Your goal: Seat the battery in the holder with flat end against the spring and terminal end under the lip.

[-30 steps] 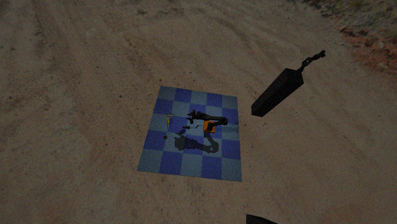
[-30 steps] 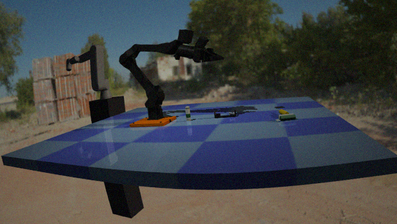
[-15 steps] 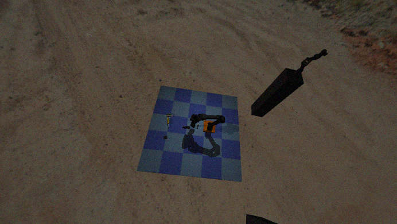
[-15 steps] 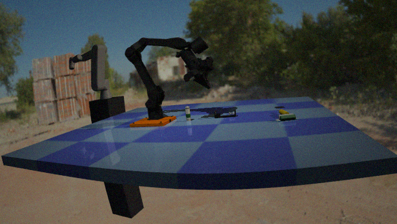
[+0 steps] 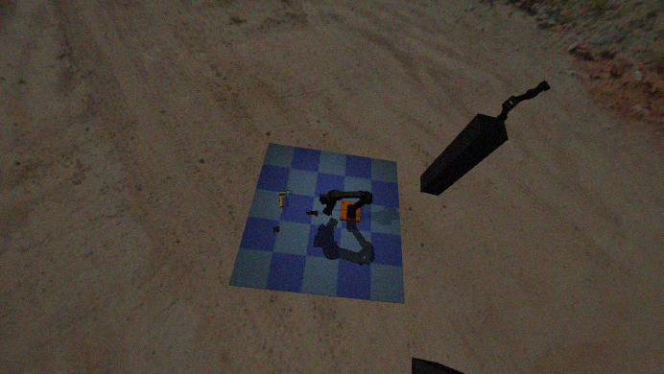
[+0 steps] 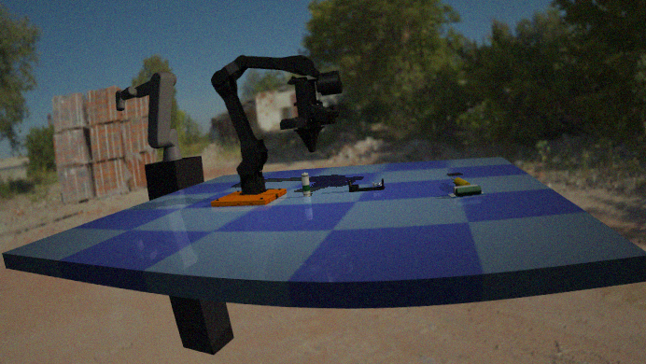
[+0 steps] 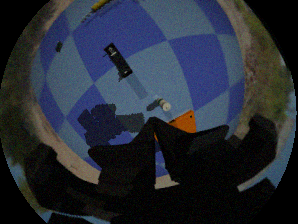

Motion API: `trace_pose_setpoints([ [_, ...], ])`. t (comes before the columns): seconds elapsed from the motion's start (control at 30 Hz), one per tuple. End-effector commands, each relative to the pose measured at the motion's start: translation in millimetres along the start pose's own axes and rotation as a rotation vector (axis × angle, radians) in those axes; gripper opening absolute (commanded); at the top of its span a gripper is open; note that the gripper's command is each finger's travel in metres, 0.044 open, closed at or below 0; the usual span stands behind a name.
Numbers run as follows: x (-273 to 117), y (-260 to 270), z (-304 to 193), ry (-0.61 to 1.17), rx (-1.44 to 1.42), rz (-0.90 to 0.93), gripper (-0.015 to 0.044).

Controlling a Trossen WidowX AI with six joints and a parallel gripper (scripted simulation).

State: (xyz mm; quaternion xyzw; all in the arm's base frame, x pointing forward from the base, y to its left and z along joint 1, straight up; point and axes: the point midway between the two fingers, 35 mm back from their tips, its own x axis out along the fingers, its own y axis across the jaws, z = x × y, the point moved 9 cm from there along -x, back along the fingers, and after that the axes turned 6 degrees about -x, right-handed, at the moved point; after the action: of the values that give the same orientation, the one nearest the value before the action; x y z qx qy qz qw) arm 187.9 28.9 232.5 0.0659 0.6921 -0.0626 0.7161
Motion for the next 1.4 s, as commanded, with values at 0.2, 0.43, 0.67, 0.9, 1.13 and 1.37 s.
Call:
trace_pose_setpoints([
  [0.2, 47.9, 1.6, 1.9, 0.014, 0.008, 0.001, 0.0],
  [0.43, 77.4, 0.6, -1.6, 0.015, 0.008, 0.001, 0.0],
  [0.67, 77.3, -5.3, -1.3, 0.015, 0.008, 0.0, 0.0],
  [0.9, 77.3, -16.9, -1.2, 0.015, 0.008, -0.001, 0.0],
  [1.13, 77.2, -28.3, -1.9, 0.015, 0.008, -0.002, 0.0],
  [1.37, 77.2, -39.9, -3.2, 0.015, 0.008, -0.003, 0.0],
])
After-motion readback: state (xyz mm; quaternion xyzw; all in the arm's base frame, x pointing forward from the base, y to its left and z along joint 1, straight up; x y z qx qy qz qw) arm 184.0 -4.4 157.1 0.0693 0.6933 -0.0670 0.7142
